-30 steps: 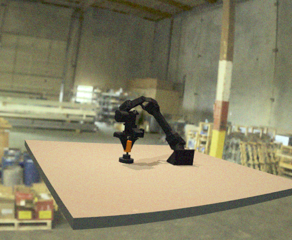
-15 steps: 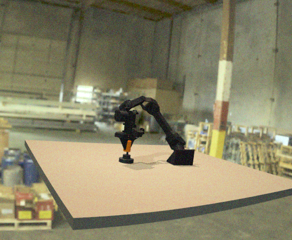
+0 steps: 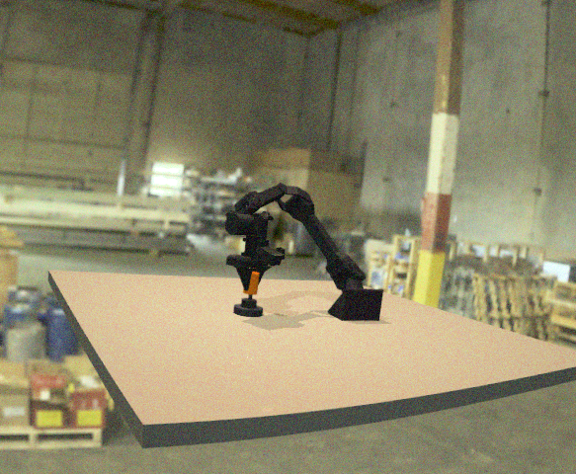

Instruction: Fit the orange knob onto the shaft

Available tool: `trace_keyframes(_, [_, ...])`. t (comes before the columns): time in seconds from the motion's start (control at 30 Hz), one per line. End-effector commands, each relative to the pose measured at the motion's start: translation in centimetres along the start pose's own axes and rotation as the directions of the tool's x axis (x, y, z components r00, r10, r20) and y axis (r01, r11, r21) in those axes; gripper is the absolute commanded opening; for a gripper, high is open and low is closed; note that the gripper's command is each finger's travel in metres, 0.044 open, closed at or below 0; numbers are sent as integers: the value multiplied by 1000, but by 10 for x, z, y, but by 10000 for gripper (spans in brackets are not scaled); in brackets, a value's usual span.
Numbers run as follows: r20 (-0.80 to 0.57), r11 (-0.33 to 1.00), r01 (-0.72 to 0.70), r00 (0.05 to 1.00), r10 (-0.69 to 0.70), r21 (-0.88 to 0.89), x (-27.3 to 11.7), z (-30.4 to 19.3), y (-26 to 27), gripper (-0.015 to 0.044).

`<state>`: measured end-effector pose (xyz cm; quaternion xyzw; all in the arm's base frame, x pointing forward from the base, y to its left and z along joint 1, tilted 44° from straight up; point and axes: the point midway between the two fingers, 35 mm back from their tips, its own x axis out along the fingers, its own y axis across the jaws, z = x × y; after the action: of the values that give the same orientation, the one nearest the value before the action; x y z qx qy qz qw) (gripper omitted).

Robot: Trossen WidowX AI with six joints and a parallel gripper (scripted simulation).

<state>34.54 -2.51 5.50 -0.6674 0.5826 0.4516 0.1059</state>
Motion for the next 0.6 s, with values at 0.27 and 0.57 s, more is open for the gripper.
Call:
trace_keyframes(0.27, [-1,1000,0,1000,0,-3,1,-1,-1,0])
trace_keyframes(0.57, [-1,999,0,1000,0,-51,-4,-2,-2,0])
